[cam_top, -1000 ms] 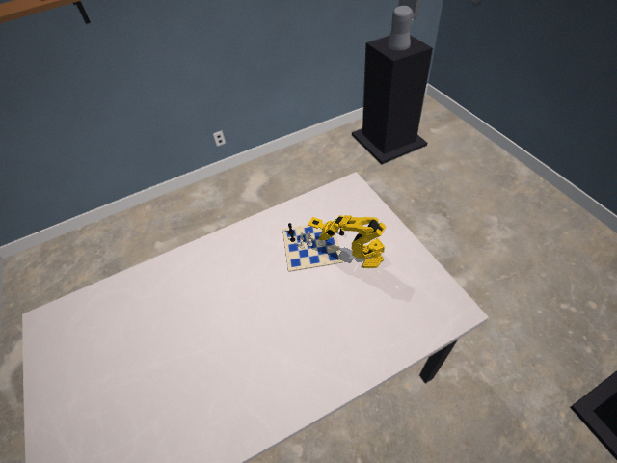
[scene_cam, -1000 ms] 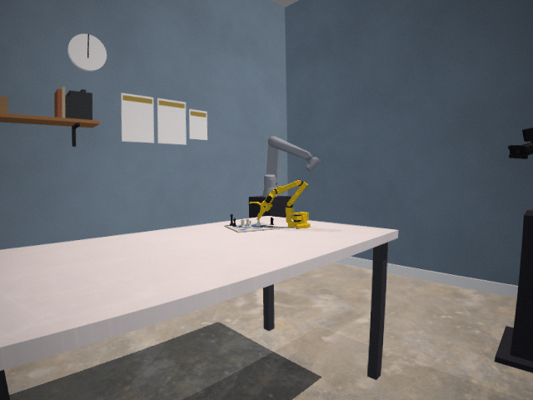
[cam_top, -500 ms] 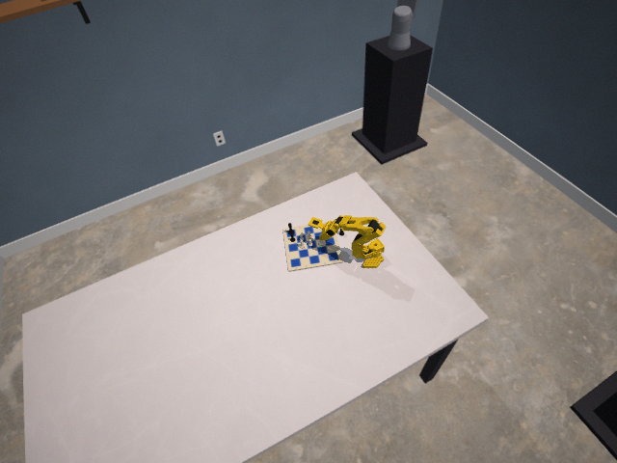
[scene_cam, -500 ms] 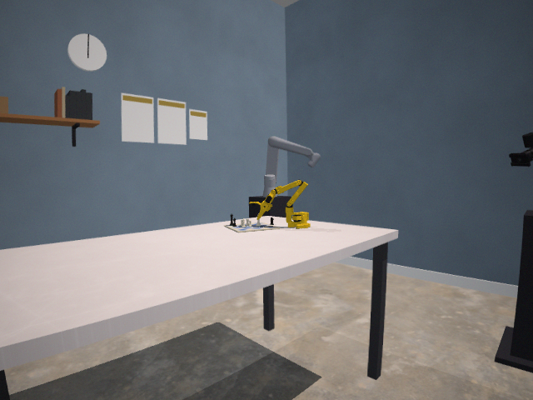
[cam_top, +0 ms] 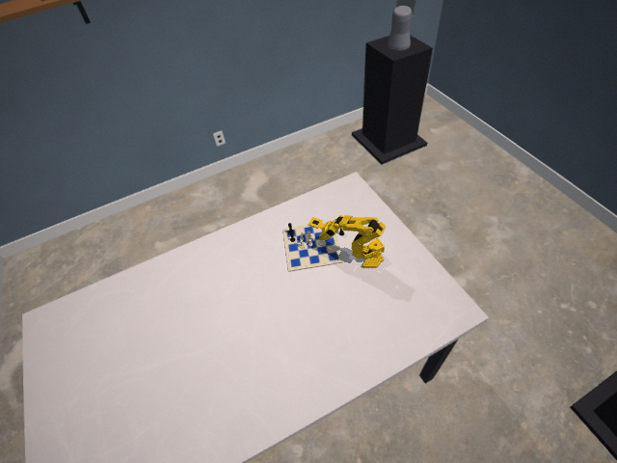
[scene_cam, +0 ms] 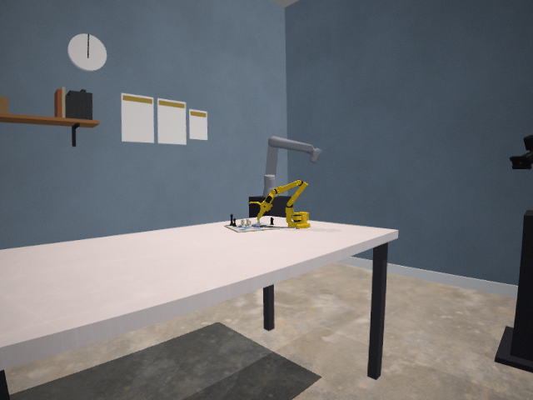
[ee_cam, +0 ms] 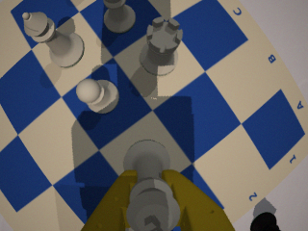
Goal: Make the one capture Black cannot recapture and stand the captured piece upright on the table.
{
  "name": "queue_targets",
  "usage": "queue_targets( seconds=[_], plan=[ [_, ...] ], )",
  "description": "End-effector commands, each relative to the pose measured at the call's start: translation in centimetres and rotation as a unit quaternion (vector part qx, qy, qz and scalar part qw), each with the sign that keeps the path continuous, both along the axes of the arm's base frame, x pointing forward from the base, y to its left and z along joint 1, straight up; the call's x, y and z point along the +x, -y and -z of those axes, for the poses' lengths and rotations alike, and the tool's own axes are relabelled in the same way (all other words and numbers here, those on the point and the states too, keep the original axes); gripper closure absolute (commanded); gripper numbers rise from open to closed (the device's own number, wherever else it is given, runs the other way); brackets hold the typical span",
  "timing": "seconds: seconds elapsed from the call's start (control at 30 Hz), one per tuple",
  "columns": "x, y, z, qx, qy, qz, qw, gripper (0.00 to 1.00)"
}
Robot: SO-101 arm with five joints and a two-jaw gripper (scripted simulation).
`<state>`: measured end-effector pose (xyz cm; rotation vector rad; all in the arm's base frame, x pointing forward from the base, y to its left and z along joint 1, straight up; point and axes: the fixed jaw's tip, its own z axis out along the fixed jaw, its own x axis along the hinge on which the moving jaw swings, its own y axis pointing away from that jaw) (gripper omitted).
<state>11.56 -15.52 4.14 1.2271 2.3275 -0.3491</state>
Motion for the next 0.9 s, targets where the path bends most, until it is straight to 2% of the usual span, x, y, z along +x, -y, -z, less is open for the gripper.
queue_targets(
  seconds=[0.0,0.33,0.4,0.87],
  plan=[
    [-0.3,-0.1,0.0,0.003,-0.004,0.002,1.0,1.0],
    [-0.4,0.0,-1.9,0.002,-0.005,0.003,1.0,1.0],
    [-0.4,0.0,-1.9,0.002,-0.005,0.003,1.0,1.0],
    [-0.5,-0.1,-5.6,0.002,-0.005,0.003,1.0,1.0]
  ],
)
